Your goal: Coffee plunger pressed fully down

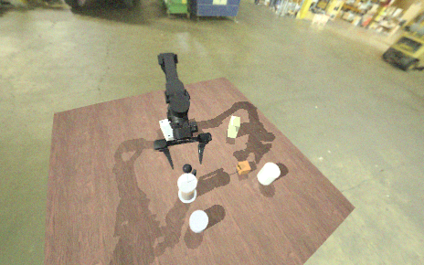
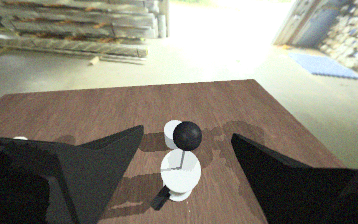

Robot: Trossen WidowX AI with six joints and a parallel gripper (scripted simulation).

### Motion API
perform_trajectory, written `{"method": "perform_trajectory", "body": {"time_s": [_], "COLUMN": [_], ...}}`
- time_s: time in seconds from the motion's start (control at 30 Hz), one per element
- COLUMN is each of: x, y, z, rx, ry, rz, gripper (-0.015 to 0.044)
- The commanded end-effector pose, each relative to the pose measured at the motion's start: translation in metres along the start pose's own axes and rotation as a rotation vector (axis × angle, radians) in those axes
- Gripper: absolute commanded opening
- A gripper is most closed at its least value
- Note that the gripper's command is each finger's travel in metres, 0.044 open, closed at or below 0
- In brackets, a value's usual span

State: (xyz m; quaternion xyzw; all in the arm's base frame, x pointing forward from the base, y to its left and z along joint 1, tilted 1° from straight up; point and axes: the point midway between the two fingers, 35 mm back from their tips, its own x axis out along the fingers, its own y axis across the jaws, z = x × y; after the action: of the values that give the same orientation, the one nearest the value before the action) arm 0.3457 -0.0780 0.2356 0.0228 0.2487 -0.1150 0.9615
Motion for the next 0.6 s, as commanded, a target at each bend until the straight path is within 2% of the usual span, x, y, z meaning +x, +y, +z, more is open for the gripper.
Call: {"method": "perform_trajectory", "body": {"time_s": [0.0, 0.1, 0.5, 0.57], "x": [0.0091, 0.0115, 0.0115, 0.0115], "y": [-0.0004, -0.0004, -0.0004, -0.0004], "z": [-0.0015, -0.0018, -0.0018, -0.0018], "rx": [-0.003, -0.003, -0.003, -0.003], "ry": [0.003, 0.003, 0.003, 0.003], "rz": [-0.002, -0.002, -0.002, -0.002], "gripper": [0.0440, 0.0440, 0.0127, 0.0127]}}
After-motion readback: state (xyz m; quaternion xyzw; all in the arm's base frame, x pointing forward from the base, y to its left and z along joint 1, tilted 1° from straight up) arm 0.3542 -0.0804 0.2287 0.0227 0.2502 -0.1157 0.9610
